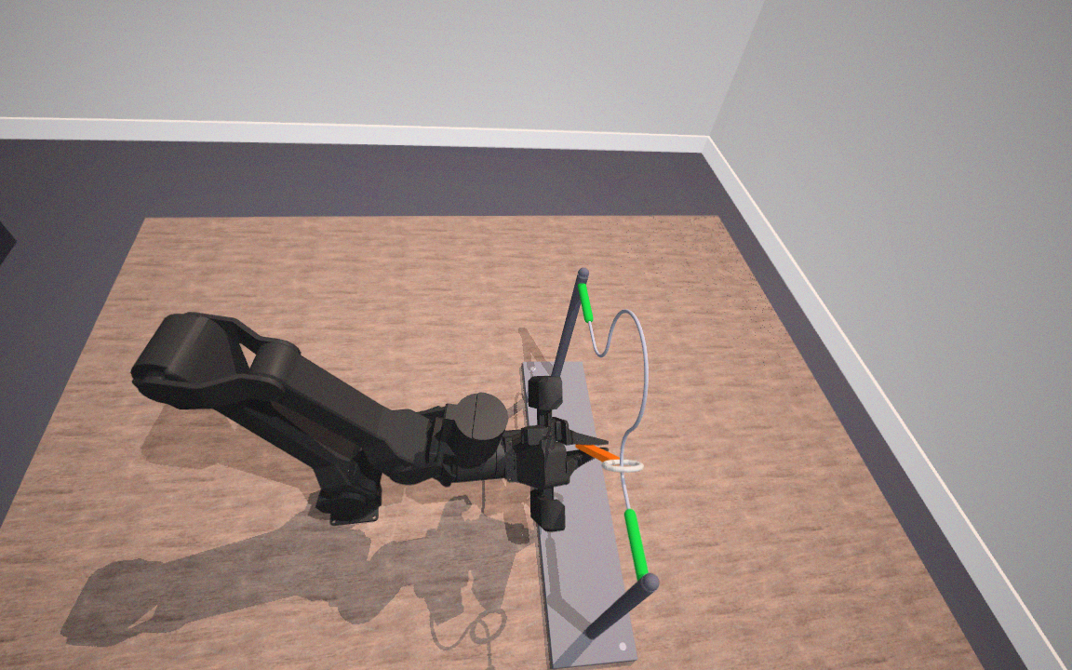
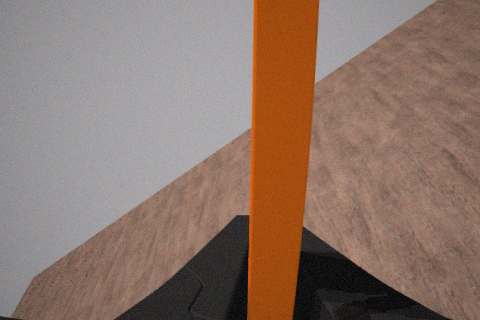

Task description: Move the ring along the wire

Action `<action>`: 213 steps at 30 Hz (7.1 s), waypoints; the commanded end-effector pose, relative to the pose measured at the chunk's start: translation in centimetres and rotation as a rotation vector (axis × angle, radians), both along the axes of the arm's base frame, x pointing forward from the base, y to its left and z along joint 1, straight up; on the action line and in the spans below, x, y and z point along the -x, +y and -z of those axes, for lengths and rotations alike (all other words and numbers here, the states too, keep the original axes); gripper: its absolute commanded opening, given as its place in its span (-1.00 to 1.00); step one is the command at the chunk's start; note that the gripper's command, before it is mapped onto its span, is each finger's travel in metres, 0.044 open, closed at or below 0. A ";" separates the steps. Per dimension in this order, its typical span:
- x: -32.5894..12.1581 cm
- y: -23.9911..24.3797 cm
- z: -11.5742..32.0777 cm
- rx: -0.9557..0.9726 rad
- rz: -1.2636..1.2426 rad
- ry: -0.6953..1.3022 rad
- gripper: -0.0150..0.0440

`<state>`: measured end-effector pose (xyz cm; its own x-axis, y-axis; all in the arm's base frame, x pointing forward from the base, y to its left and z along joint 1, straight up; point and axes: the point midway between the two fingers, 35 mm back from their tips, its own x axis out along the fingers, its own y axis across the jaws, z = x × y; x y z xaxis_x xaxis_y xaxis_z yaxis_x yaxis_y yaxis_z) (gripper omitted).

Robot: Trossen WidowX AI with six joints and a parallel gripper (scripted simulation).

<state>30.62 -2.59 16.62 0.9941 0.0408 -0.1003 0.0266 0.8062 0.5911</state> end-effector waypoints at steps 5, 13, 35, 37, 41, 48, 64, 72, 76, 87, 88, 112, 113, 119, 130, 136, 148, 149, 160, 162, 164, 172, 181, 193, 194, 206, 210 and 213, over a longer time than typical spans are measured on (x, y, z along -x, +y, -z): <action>1.1 1.8 -2.0 -0.148 -0.065 0.051 -1.00; 2.1 3.1 -3.8 -0.292 -0.141 0.109 -1.00; 4.9 4.9 -10.3 -0.736 -0.388 0.195 -1.00; 4.9 5.0 -10.8 -0.772 -0.393 0.187 -1.00; 4.9 5.1 -11.8 -0.838 -0.403 0.172 -1.00; 4.9 5.2 -13.7 -0.962 -0.420 0.142 -1.00; 5.0 4.7 -16.5 -1.074 -0.434 0.118 -1.00; 5.0 4.6 -16.7 -1.029 -0.425 0.132 -1.00; 5.0 4.6 -16.7 -0.991 -0.419 0.143 -1.00; 5.0 4.6 -16.2 -0.848 -0.393 0.182 -1.00; 5.0 4.6 -16.2 -0.833 -0.391 0.186 -1.00; 5.0 4.2 -14.9 -0.462 -0.318 0.281 -1.00; 5.0 4.2 -14.8 -0.446 -0.314 0.284 -1.00; 5.0 4.0 -14.5 -0.353 -0.294 0.306 -1.00; 5.0 3.6 -14.0 -0.182 -0.254 0.344 -1.00; 5.0 3.4 -13.7 -0.089 -0.232 0.364 -1.00; 5.1 2.8 -13.3 0.099 -0.185 0.399 -1.00; 5.1 2.8 -13.3 0.115 -0.181 0.402 -1.00; 5.1 2.2 -13.0 0.287 -0.136 0.431 -1.00; 5.1 2.0 -13.0 0.319 -0.128 0.435 -1.00; 5.1 1.9 -12.9 0.350 -0.120 0.440 -1.00; 5.2 1.5 -12.8 0.475 -0.087 0.458 -1.00; 5.2 0.9 -12.8 0.616 -0.048 0.475 -1.00; 5.2 0.2 -12.8 0.804 0.003 0.495 -1.00; 5.3 0.1 -12.8 0.820 0.008 0.497 -1.00; 5.3 -0.5 -13.0 1.008 0.061 0.513 -1.00; 5.3 -0.8 -13.1 1.071 0.078 0.517 -1.00; 5.3 -0.9 -13.2 1.118 0.092 0.520 -1.00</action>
<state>25.35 -3.31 29.88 0.8243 -0.3595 -0.4373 0.1357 0.8755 -0.4638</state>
